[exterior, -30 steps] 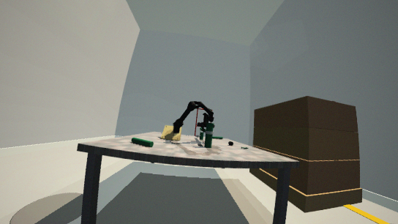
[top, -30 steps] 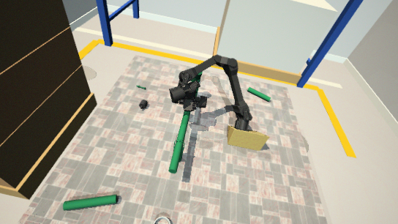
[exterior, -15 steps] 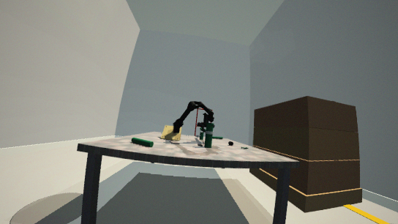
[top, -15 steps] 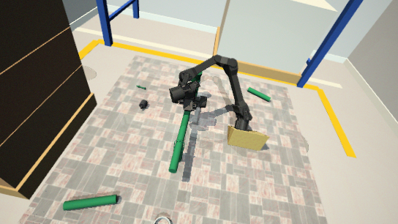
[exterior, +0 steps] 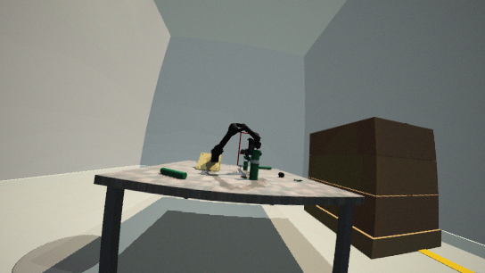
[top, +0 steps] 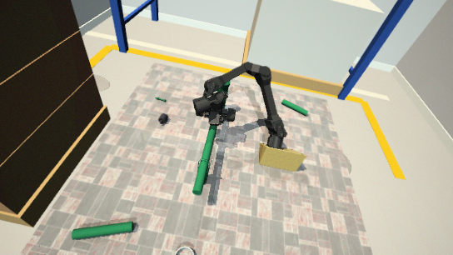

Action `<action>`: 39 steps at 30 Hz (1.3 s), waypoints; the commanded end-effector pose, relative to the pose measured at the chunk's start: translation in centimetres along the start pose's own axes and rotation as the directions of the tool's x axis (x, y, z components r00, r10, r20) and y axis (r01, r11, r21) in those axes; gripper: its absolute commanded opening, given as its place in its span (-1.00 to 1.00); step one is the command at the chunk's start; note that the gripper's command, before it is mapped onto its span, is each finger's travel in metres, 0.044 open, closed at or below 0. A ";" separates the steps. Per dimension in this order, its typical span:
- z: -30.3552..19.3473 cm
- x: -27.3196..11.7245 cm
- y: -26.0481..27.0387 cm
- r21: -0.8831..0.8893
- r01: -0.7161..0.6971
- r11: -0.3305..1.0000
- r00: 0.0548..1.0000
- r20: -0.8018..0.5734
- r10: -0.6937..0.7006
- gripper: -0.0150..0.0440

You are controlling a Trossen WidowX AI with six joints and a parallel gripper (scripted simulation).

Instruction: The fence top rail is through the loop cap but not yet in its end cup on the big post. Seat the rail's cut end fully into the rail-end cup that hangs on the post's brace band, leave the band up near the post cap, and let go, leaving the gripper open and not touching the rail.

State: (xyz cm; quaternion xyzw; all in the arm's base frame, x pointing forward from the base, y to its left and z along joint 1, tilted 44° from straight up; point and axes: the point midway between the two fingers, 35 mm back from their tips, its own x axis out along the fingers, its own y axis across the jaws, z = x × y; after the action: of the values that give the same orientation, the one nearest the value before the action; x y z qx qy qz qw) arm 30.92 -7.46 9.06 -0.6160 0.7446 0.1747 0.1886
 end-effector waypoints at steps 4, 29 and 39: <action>-0.7 0.0 0.0 0.002 0.008 1.000 1.000 -0.007 -0.008 -0.49; -2.2 0.4 0.0 0.002 0.008 1.000 1.000 -0.008 -0.008 -0.49; -2.0 0.5 0.0 0.001 -0.001 1.000 1.000 0.000 0.001 -0.49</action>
State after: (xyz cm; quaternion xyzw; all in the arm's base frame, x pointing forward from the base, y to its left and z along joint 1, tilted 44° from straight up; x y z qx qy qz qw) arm 30.65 -8.91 10.53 -0.6152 0.7452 0.1748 0.1887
